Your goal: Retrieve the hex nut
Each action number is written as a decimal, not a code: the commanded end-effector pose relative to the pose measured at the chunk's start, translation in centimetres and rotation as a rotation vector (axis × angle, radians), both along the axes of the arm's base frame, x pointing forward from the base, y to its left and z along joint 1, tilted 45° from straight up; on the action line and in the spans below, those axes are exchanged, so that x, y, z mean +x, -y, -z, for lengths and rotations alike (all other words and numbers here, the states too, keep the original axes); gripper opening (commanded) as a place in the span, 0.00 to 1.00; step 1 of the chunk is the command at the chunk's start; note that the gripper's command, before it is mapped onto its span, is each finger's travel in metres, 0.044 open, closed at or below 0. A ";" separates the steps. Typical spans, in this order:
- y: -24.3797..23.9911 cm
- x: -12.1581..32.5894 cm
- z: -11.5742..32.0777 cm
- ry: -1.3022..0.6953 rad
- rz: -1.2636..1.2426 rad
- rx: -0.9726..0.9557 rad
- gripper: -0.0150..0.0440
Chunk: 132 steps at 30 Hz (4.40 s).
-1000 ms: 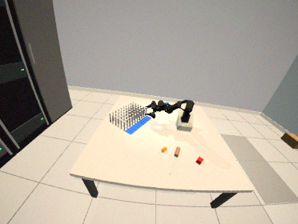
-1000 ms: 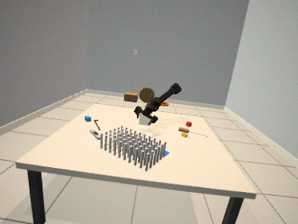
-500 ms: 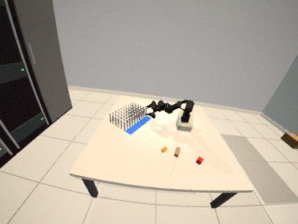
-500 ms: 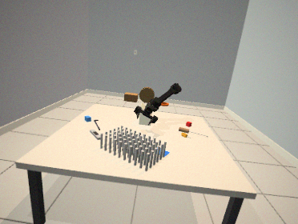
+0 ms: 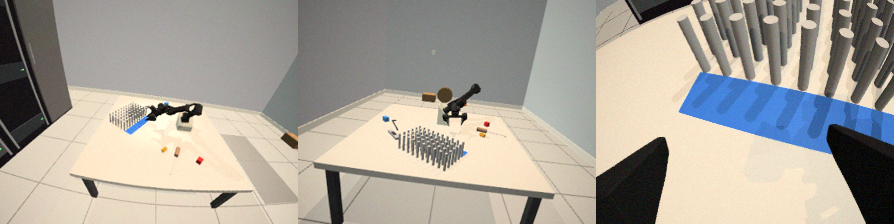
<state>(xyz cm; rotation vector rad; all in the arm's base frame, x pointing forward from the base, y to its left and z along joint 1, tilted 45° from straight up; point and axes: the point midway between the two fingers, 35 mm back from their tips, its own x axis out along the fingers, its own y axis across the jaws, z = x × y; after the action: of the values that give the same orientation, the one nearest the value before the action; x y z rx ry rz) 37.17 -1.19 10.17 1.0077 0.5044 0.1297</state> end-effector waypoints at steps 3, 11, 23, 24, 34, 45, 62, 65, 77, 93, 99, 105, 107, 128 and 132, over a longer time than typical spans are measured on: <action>-7.2 -2.7 -5.5 -0.237 -0.081 0.535 1.00; -11.9 -6.7 -9.3 -0.524 -0.126 0.890 1.00; -17.1 -15.3 -14.3 -1.102 -0.122 1.291 1.00; -17.4 -16.2 -14.7 -1.157 -0.115 1.315 1.00; -19.0 -24.6 -17.5 -1.709 0.013 1.455 1.00; -19.0 -24.7 -17.6 -1.714 0.015 1.455 1.00; -20.1 -24.1 -16.5 -0.501 -0.835 0.639 1.00; -20.3 -24.0 -16.3 -0.297 -0.928 0.488 1.00; -20.9 -23.9 -15.7 0.269 -1.124 0.055 1.00; -21.6 -23.7 -15.1 1.028 -1.242 -0.563 1.00; -21.9 -23.7 -14.9 1.312 -1.238 -0.807 1.00; -22.1 -23.7 -14.7 1.593 -1.204 -1.057 1.00; -22.2 -23.7 -14.6 1.688 -1.184 -1.143 1.00; -23.1 -23.7 -14.0 2.605 -0.695 -2.072 1.00; -23.2 -23.7 -13.9 2.756 -0.523 -2.253 1.00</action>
<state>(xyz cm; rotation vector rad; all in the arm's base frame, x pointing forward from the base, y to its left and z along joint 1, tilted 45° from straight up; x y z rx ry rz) 13.35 21.49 25.76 -1.2947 -1.0069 1.2292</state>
